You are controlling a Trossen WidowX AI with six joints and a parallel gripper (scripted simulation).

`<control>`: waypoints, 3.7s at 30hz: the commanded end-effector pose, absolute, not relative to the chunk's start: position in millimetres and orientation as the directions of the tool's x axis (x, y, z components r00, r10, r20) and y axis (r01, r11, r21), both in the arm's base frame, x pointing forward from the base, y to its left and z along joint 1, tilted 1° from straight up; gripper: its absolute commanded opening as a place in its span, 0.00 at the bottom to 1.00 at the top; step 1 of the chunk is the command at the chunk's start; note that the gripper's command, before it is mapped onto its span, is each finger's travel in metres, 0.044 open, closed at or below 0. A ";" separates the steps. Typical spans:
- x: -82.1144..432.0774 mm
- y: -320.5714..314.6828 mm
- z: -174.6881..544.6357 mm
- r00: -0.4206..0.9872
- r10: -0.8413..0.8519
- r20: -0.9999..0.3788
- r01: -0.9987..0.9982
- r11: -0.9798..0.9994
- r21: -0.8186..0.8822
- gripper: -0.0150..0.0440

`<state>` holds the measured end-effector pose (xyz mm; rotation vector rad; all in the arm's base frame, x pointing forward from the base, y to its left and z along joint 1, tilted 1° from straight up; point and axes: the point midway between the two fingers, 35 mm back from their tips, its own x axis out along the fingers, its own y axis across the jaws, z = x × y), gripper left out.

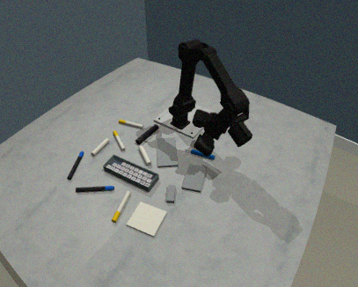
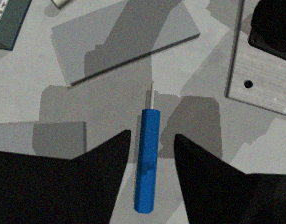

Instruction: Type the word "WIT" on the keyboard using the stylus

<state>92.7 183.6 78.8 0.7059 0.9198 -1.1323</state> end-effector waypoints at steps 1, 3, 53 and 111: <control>93.1 183.4 75.1 0.152 -0.442 -0.884 0.958 0.286 0.021 0.51; 93.1 183.6 73.5 0.152 -0.442 -0.884 0.958 0.286 0.021 0.51; 93.3 185.8 35.9 0.152 -0.442 -0.884 0.958 0.286 0.021 0.51; 127.8 186.7 81.9 -0.246 -0.289 -0.925 0.909 0.262 -0.323 0.25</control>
